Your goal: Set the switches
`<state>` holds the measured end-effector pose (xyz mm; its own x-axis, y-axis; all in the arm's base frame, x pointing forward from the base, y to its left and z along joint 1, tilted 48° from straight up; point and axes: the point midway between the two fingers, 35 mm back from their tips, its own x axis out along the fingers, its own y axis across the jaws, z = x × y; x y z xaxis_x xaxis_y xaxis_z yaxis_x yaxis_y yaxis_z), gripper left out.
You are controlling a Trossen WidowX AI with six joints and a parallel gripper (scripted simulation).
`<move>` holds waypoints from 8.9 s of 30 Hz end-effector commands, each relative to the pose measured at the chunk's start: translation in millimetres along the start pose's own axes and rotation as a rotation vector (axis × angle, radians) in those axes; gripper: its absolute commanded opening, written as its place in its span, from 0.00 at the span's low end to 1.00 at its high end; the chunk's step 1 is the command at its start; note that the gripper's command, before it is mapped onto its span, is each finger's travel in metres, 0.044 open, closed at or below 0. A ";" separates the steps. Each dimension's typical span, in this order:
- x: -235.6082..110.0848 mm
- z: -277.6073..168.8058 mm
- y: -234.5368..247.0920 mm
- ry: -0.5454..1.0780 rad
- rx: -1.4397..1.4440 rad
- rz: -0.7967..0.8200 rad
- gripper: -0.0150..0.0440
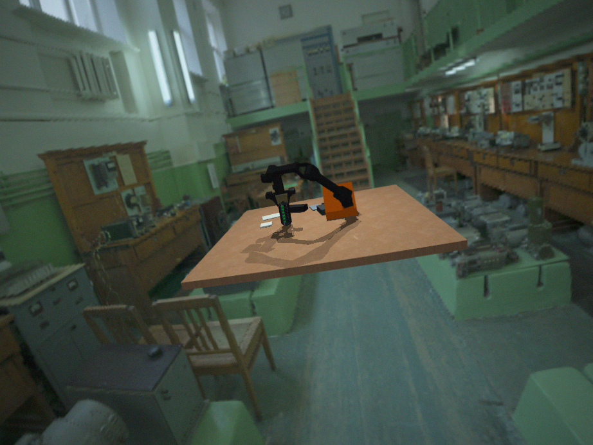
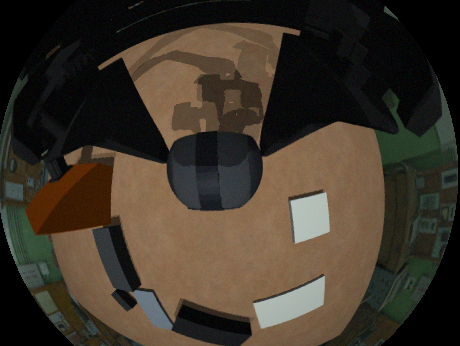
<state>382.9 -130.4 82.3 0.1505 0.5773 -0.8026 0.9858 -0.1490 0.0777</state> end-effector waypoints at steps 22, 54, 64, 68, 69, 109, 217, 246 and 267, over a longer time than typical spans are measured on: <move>1.3 -25.4 1.1 0.070 -0.006 -0.004 0.83; -2.6 -43.6 -0.2 0.133 -0.005 -0.004 0.83; -1.9 -51.1 -0.2 0.153 -0.005 -0.004 0.82; -1.5 -54.1 -0.2 0.162 -0.005 -0.004 0.82; -1.4 -54.8 -0.2 0.165 -0.005 -0.004 0.82; 6.0 -85.4 -0.3 0.188 -0.005 -0.004 0.82; 58.8 -151.9 -0.8 0.193 -0.006 -0.003 0.82; 79.3 -162.7 -0.9 0.194 -0.006 -0.003 0.82; 93.2 -167.8 -1.0 0.195 -0.006 -0.002 0.82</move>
<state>411.3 58.7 113.7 0.1681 0.7323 -0.6600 0.9856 -0.1374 0.0987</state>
